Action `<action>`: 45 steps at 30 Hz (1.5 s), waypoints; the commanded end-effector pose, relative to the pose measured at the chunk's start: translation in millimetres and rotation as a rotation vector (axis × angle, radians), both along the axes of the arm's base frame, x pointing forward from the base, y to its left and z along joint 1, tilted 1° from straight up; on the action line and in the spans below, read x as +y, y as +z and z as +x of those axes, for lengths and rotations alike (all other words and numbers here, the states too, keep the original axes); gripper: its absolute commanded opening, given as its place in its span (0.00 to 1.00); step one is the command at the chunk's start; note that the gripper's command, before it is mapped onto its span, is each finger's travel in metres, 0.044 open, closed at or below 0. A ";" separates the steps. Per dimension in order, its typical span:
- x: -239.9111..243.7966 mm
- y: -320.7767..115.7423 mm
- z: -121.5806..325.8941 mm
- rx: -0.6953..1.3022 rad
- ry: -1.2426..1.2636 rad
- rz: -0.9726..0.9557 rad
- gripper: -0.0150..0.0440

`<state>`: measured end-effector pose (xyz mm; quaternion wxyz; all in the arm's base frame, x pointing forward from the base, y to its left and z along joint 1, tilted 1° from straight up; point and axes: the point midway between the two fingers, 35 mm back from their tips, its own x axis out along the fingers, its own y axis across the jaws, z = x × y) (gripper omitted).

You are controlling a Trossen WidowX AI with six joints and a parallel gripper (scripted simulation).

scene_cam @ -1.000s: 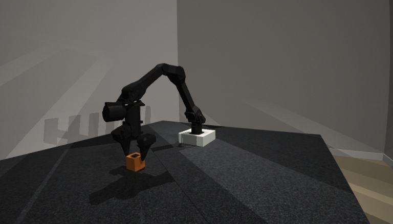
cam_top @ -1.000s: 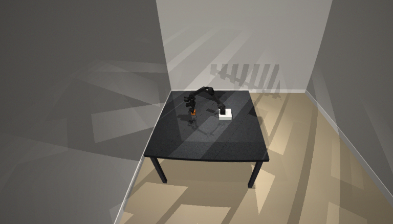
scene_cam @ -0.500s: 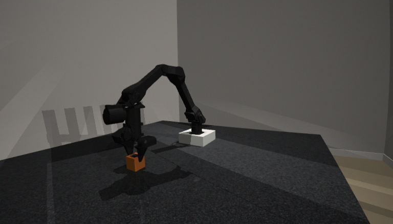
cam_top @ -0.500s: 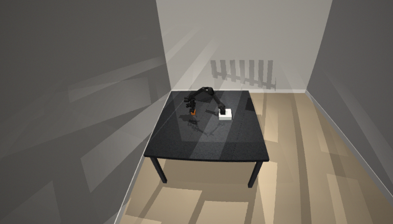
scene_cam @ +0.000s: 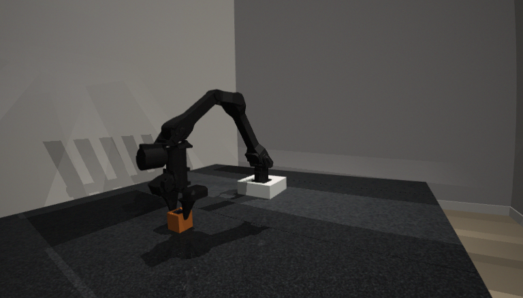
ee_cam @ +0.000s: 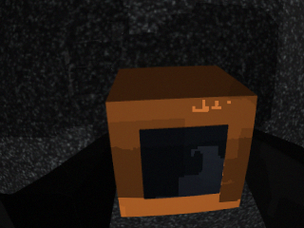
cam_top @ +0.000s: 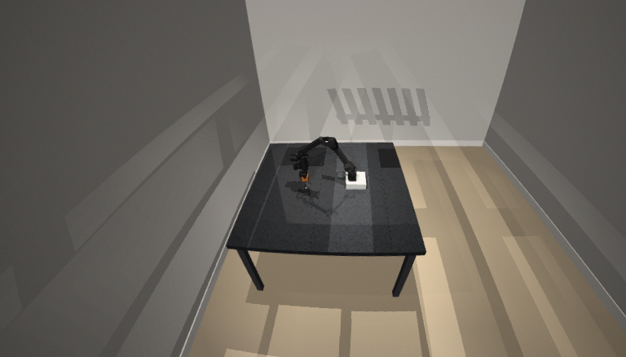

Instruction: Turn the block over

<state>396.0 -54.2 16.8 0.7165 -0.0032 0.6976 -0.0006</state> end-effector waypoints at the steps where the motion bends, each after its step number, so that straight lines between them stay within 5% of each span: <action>1: 0.1 -3.6 -1.5 0.009 -0.003 0.000 0.47; 7: 0.2 21.5 -1.6 0.009 -0.003 0.000 0.25; 45: -0.4 18.0 -3.3 -0.444 -0.003 0.003 0.25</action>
